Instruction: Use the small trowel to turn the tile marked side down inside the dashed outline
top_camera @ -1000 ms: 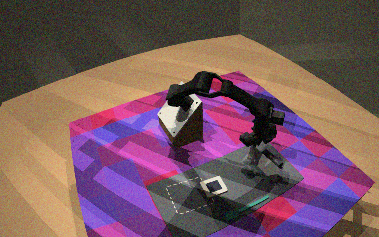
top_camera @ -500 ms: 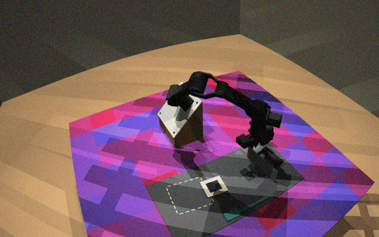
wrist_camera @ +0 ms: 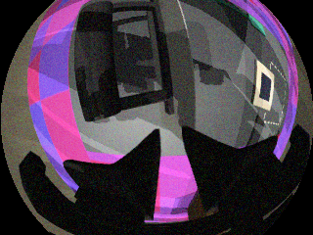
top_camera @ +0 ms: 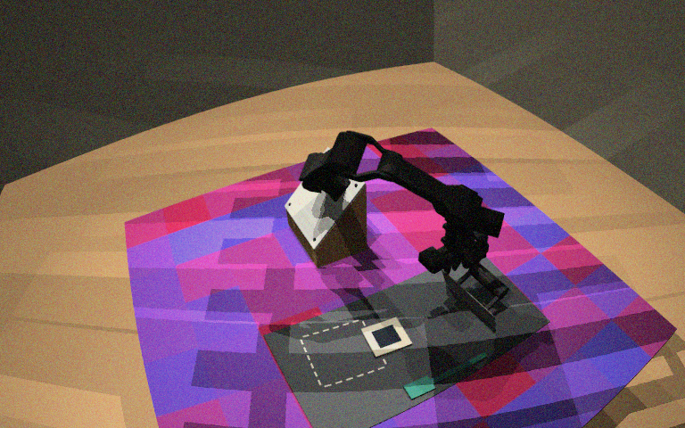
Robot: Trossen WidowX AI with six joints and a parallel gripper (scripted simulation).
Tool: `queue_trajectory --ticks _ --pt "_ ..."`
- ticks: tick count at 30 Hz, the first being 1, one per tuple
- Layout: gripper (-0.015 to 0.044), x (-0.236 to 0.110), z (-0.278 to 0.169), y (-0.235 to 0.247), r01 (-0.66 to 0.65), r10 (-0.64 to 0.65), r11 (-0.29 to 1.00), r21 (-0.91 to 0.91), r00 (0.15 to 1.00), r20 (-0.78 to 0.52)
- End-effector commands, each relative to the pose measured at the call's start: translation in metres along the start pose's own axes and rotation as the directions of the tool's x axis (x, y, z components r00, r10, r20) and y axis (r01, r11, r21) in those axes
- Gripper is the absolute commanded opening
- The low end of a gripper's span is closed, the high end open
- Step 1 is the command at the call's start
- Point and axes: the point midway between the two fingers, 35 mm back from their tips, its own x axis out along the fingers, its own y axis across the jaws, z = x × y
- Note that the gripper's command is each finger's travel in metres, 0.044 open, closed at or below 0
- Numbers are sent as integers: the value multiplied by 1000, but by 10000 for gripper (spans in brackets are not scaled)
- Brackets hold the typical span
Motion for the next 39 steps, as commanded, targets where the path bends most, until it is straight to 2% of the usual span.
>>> queue_trajectory --ticks 1,17,21,34,38,39 --pt "100 0 0 -7 4 -4 1000 -5 1000 3" --pt "100 0 0 -26 3 -3 1000 0 1000 -1" --pt "0 1 0 -27 2 -2 1000 1 1000 -2" --pt "0 1 0 -27 3 -3 1000 0 1000 -2" --pt "100 -1 1 -19 1 -1 1000 -1 1000 -1" --pt "100 -3 2 -14 0 0 1000 -1 1000 0"
